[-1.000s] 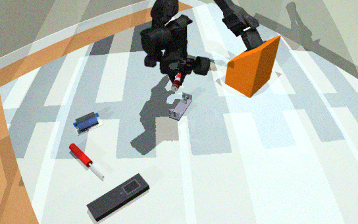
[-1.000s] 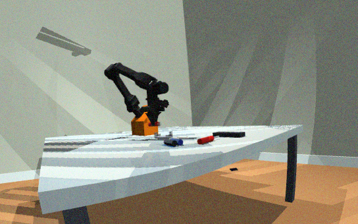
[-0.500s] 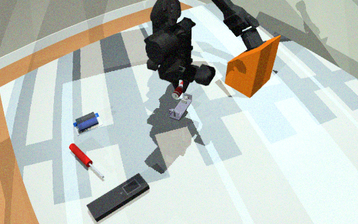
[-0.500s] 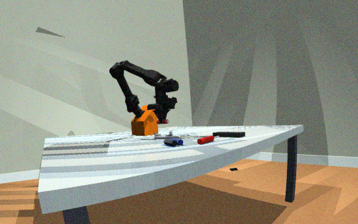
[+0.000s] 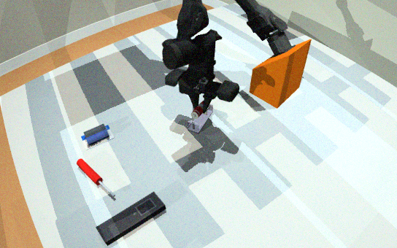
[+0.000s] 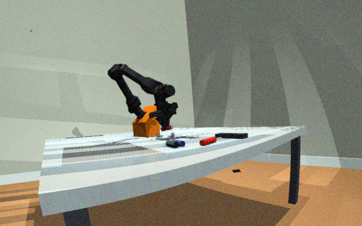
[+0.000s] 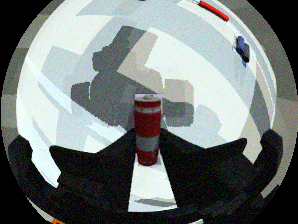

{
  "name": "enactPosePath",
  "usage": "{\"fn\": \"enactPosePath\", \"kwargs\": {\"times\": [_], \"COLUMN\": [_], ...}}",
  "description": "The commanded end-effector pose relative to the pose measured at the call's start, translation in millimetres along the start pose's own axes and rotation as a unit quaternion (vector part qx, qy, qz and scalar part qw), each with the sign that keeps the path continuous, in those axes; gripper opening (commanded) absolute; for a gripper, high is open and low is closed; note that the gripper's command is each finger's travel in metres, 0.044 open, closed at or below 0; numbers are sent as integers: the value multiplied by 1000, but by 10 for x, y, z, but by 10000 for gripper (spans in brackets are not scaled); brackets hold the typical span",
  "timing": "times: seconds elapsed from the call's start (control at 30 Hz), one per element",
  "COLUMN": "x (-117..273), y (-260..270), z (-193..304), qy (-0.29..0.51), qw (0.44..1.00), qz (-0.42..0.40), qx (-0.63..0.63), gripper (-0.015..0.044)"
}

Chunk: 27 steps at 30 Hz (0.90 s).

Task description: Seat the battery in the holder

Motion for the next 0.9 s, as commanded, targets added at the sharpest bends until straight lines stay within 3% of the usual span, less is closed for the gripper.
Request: {"fn": "enactPosePath", "kwargs": {"times": [0.0,0.87], "x": [-43,-201], "y": [-18,-14], "z": [6,86], "qy": [-27,-109], "qw": [1000,994], "qz": [5,8], "qx": [2,6], "gripper": [72,72]}}
Point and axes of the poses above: the point midway between the two fingers, 35 mm back from their tips, its own x axis back along the fingers, its own y axis across the jaws, z = x × y, the point moved 1 cm from there along x, back along the fingers, and after that the axes turned 11 degrees about x, right-handed, at the moved point
